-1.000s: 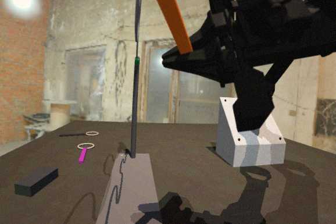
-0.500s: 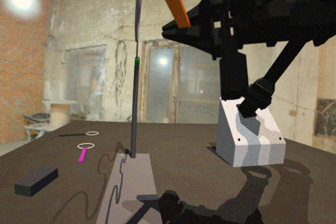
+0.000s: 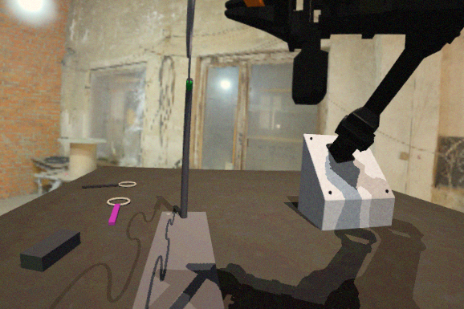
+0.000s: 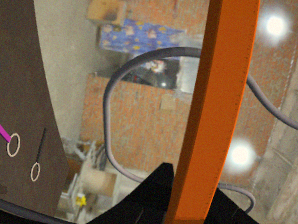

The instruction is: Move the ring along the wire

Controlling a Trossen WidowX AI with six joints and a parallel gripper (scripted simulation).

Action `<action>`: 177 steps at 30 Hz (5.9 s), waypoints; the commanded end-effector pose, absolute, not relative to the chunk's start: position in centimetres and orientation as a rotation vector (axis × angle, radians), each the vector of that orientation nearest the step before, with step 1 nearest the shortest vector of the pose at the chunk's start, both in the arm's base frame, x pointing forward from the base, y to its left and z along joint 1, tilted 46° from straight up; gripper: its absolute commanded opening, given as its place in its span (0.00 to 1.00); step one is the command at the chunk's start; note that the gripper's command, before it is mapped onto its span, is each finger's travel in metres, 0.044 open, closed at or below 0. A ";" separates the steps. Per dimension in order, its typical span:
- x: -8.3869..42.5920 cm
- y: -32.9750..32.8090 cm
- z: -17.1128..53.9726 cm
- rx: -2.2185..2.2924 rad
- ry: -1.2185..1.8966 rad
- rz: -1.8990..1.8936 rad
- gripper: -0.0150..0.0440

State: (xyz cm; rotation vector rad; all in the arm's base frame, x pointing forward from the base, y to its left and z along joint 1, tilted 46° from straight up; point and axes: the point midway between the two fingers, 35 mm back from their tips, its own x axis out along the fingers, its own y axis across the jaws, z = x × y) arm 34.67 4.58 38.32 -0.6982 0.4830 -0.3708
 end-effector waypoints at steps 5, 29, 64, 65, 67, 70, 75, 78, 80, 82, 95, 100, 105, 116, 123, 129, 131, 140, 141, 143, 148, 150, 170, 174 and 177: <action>34.2 3.1 39.9 -0.812 0.480 -0.410 0.00; 33.7 0.9 43.4 -1.071 0.481 -0.474 0.00; 33.2 -0.2 47.6 -1.209 0.486 -0.506 0.00; 33.2 -0.2 47.6 -1.200 0.486 -0.504 0.00; 33.2 -0.1 47.6 -1.182 0.487 -0.499 0.00; 33.2 -0.1 47.6 -1.153 0.488 -0.492 0.00; 33.2 -0.1 47.5 -1.101 0.490 -0.478 0.00; 33.2 0.0 47.4 -1.068 0.491 -0.469 0.00; 33.3 0.0 47.3 -1.045 0.492 -0.463 0.00; 33.3 0.0 47.2 -1.022 0.492 -0.457 0.00; 33.3 0.3 46.8 -0.873 0.495 -0.415 0.00; 33.4 0.4 46.6 -0.815 0.496 -0.398 0.00; 33.4 0.5 46.5 -0.757 0.496 -0.380 0.00; 33.5 0.9 46.2 -0.631 0.496 -0.342 0.00; 33.5 1.1 46.0 -0.555 0.494 -0.318 0.00; 33.6 1.3 45.9 -0.489 0.493 -0.296 0.00; 33.6 1.4 45.8 -0.467 0.492 -0.289 0.00; 33.6 1.7 45.6 -0.367 0.488 -0.256 0.00; 33.6 1.7 45.6 -0.355 0.488 -0.252 0.00; 33.7 1.8 45.6 -0.331 0.486 -0.245 0.00; 33.7 2.0 45.5 -0.270 0.483 -0.224 0.00; 33.7 2.1 45.5 -0.246 0.482 -0.216 0.00; 33.9 3.0 45.3 -0.004 0.462 -0.134 0.00; 33.9 3.1 45.3 0.044 0.457 -0.118 0.00; 34.0 3.3 45.3 0.080 0.454 -0.105 0.00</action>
